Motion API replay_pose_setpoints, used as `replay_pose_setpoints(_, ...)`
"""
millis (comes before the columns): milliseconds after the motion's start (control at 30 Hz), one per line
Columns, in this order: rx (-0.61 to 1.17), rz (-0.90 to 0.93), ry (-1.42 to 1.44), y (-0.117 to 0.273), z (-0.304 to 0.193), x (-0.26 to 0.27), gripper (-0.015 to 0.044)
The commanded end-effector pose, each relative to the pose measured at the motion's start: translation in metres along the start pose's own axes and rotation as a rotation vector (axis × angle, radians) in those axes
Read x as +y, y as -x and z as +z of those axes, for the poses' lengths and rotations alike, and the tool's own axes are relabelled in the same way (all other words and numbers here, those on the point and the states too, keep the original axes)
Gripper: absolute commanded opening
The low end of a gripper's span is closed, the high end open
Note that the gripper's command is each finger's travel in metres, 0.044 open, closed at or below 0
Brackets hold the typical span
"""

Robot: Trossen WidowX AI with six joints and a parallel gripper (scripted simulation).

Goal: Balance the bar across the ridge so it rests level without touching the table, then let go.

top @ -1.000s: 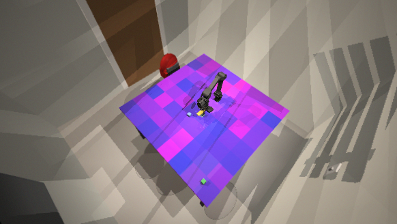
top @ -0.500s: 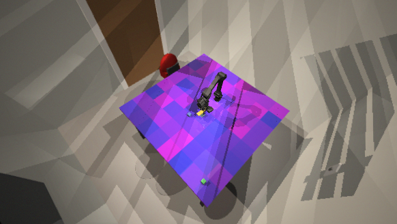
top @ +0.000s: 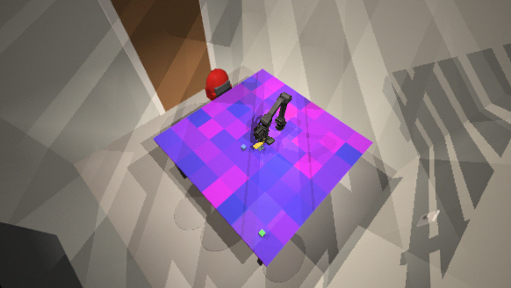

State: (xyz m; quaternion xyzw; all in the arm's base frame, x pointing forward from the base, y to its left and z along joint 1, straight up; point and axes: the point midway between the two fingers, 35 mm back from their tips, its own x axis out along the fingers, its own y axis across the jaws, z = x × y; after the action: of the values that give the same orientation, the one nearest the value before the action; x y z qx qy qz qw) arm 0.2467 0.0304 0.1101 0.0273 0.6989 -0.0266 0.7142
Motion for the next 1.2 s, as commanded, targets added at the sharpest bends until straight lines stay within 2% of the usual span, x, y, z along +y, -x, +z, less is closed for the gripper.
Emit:
replay_pose_setpoints(0,0.002,0.002,-0.006,-0.0013,-0.0003,0.0004,0.0)
replay_pose_setpoints(1167,0.002,0.002,-0.006,-0.0043,-0.0002,0.0004,0.0)
